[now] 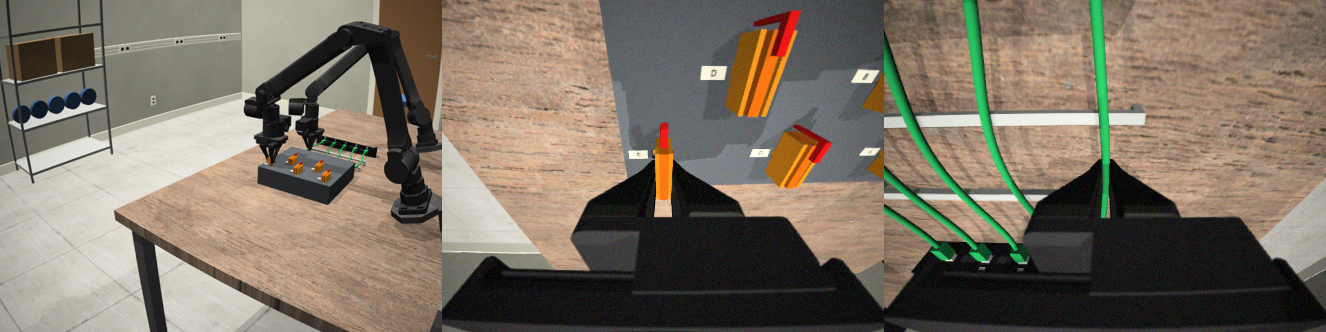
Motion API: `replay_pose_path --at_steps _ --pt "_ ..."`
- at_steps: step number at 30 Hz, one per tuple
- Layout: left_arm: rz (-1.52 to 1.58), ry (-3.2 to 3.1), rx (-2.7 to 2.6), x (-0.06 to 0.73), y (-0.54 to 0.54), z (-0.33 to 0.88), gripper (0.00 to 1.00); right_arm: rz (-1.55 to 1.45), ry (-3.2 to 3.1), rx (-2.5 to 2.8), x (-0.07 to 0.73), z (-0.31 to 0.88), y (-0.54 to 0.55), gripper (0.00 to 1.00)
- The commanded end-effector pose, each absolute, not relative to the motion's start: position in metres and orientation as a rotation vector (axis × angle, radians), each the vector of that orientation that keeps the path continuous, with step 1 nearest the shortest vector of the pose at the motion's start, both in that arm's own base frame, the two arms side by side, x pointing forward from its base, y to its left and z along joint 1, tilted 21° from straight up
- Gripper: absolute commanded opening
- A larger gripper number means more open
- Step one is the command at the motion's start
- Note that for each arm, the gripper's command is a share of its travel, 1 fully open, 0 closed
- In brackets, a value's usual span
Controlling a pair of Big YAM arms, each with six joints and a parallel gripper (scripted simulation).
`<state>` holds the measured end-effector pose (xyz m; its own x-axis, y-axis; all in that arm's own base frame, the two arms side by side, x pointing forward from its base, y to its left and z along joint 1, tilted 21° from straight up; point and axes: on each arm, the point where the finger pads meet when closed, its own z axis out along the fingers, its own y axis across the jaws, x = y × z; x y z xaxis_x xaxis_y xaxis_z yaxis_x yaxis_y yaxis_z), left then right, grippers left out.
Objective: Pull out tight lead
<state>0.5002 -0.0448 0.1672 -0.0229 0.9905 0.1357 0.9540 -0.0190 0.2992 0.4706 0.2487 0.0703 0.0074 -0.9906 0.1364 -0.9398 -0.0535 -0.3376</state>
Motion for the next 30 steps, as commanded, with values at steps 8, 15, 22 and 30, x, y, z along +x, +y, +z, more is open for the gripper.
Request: replay_pose_path --at_steps 8,15,22,30 --pt "0.509 2.071 2.085 0.486 -0.054 0.238 0.05 -0.505 2.026 -2.101 0.462 0.099 0.261 0.00" --pt "0.509 2.071 2.085 0.486 -0.054 0.238 0.05 -0.504 2.034 -2.105 0.461 0.098 0.259 0.00" --pt "0.509 2.071 2.085 0.486 -0.054 0.238 0.05 -0.513 2.042 -2.096 0.470 0.096 0.262 0.00" --pt "0.509 2.071 2.085 0.486 -0.054 0.238 0.05 -0.527 2.059 -2.054 0.477 0.109 0.249 0.00"
